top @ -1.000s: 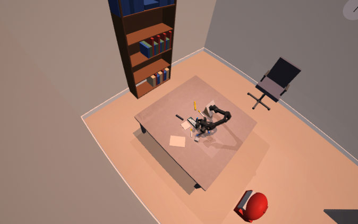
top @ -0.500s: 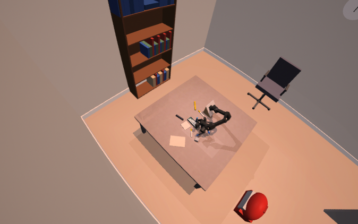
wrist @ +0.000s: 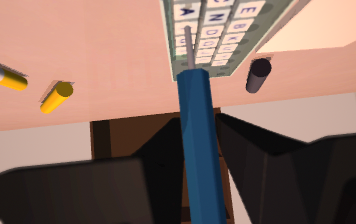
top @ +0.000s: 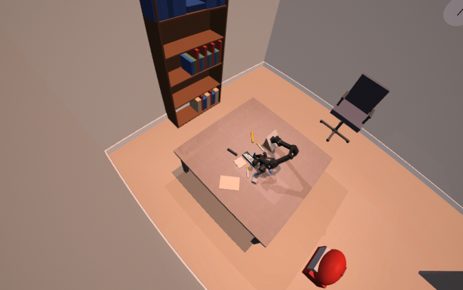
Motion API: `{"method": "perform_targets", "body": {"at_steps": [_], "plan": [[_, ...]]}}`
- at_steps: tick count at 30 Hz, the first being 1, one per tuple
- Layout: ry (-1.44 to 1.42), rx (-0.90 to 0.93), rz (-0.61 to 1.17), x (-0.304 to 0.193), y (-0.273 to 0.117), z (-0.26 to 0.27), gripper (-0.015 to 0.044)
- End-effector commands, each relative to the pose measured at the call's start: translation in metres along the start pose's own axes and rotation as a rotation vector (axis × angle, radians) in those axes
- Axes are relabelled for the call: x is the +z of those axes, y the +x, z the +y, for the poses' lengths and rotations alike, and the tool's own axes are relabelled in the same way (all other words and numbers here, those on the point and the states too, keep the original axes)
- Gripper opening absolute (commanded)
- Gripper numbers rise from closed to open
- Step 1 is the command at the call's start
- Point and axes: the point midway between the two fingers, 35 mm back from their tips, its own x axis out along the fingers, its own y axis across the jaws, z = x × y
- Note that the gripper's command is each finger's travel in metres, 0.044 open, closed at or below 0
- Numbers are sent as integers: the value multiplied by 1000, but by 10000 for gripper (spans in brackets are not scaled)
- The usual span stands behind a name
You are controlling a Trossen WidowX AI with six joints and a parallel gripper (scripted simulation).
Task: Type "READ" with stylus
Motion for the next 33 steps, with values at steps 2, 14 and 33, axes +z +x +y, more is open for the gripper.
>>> {"method": "perform_targets", "body": {"at_steps": [2, 14, 33], "plan": [[2, 5, -3, 3, 3, 1, 81], [2, 5, -3, 6, 4, 1, 81], [2, 5, -3, 9, 6, 1, 81]]}}
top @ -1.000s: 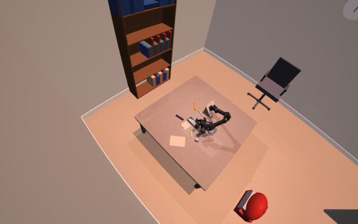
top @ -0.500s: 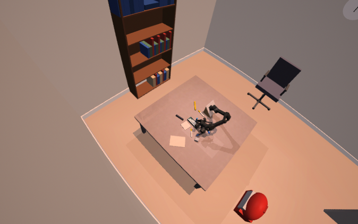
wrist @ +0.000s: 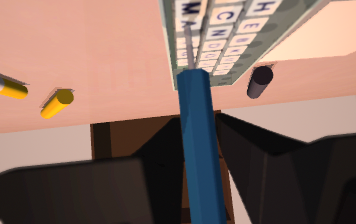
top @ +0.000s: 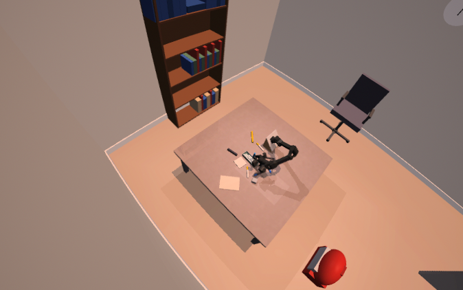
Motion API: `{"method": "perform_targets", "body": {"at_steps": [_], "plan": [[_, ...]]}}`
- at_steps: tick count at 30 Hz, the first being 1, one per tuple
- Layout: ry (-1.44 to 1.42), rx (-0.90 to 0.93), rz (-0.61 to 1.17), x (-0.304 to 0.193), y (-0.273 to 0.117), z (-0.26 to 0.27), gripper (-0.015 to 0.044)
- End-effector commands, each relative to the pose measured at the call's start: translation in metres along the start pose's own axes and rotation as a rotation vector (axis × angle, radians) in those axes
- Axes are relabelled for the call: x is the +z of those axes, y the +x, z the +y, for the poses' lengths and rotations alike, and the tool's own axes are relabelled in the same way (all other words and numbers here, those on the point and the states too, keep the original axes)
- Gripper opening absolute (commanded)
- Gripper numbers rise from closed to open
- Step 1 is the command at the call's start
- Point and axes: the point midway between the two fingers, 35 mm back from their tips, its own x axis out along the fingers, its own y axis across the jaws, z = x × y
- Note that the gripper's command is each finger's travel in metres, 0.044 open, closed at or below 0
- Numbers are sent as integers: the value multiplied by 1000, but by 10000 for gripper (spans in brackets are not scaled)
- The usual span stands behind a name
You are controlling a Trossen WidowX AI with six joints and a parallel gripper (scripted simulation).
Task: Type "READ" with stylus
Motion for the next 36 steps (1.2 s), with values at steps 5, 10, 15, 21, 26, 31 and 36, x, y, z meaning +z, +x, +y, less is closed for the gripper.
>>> {"method": "perform_targets", "body": {"at_steps": [5, 10, 15, 21, 26, 31, 36], "plan": [[2, 4, -4, 0, 1, 1, 81], [2, 3, -3, -13, -7, 0, 81], [2, 3, -2, -32, -18, 1, 81], [2, 3, -2, -32, -18, 1, 81], [2, 3, -2, -32, -18, 1, 81], [5, 7, -6, -31, -16, 1, 64], [4, 5, -4, -39, -7, -7, 0]]}}
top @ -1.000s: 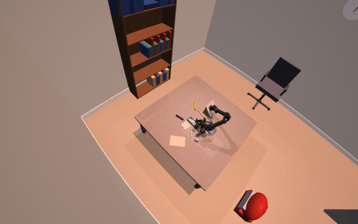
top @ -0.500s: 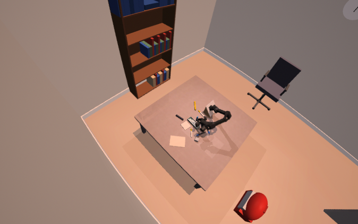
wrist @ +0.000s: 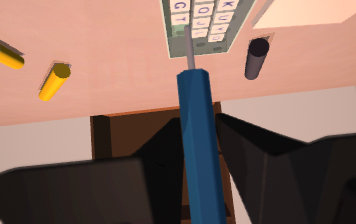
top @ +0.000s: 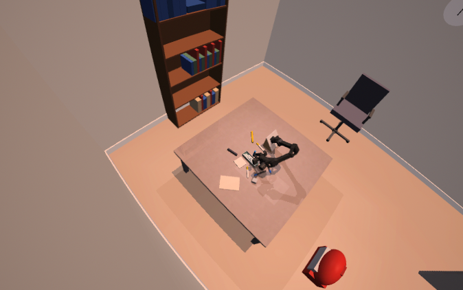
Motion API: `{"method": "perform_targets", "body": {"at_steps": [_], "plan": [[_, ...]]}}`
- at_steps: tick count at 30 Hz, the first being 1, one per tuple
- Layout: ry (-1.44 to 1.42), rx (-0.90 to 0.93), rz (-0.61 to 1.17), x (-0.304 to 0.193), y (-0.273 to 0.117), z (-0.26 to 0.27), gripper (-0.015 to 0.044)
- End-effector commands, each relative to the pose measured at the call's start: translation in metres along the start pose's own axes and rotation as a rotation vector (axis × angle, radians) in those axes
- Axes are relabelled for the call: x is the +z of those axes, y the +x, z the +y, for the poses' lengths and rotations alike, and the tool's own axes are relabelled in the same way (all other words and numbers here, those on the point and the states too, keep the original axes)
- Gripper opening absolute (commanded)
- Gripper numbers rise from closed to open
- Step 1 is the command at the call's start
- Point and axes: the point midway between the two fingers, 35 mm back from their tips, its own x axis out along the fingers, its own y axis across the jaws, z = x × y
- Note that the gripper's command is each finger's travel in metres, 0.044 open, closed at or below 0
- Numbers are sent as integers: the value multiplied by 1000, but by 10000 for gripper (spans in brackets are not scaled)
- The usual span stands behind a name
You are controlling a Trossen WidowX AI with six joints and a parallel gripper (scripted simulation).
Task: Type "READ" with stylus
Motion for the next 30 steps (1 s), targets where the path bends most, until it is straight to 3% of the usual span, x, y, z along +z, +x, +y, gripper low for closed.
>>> {"method": "perform_targets", "body": {"at_steps": [1, 23, 26, 30], "plan": [[0, 3, 5, -8, 10, -8, 0], [-1, 1, 6, 3, 28, -15, 0], [-1, 1, 6, 5, 29, -16, 79], [-1, 1, 6, 5, 29, -17, 81]]}}
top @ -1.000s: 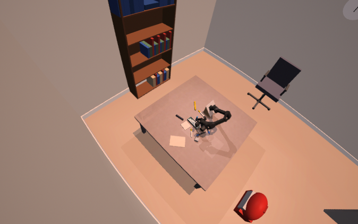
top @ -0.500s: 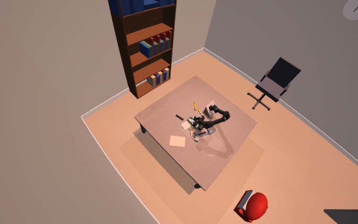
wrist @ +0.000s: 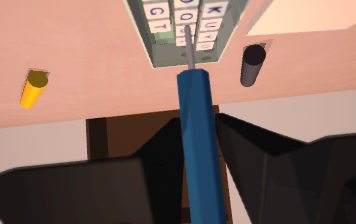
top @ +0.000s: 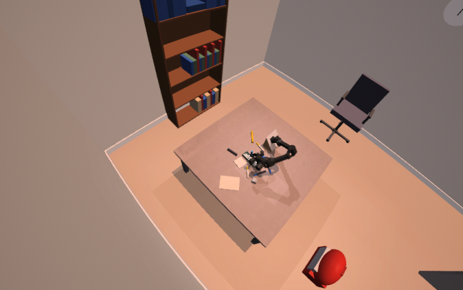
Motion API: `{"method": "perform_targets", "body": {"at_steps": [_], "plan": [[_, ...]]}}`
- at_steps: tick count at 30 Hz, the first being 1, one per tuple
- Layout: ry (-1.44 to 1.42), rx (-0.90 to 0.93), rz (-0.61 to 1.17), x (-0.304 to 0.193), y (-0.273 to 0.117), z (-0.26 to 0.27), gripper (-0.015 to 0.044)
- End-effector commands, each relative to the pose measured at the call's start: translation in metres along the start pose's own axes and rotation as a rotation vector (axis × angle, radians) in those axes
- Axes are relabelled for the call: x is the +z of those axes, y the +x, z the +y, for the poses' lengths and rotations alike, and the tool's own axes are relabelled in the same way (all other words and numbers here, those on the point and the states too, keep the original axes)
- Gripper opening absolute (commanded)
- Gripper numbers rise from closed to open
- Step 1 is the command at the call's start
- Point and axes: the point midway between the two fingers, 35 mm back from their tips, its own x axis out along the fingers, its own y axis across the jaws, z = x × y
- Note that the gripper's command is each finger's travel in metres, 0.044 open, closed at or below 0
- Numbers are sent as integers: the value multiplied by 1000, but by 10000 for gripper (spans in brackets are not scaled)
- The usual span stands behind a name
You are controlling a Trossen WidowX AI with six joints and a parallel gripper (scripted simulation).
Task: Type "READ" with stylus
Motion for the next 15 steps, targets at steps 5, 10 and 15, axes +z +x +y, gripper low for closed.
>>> {"method": "perform_targets", "body": {"at_steps": [5, 10, 15], "plan": [[3, 3, 0, 1, 2, -1, 81], [3, 3, 0, 1, 2, -1, 81], [3, 3, 0, 1, 1, -2, 81]]}}
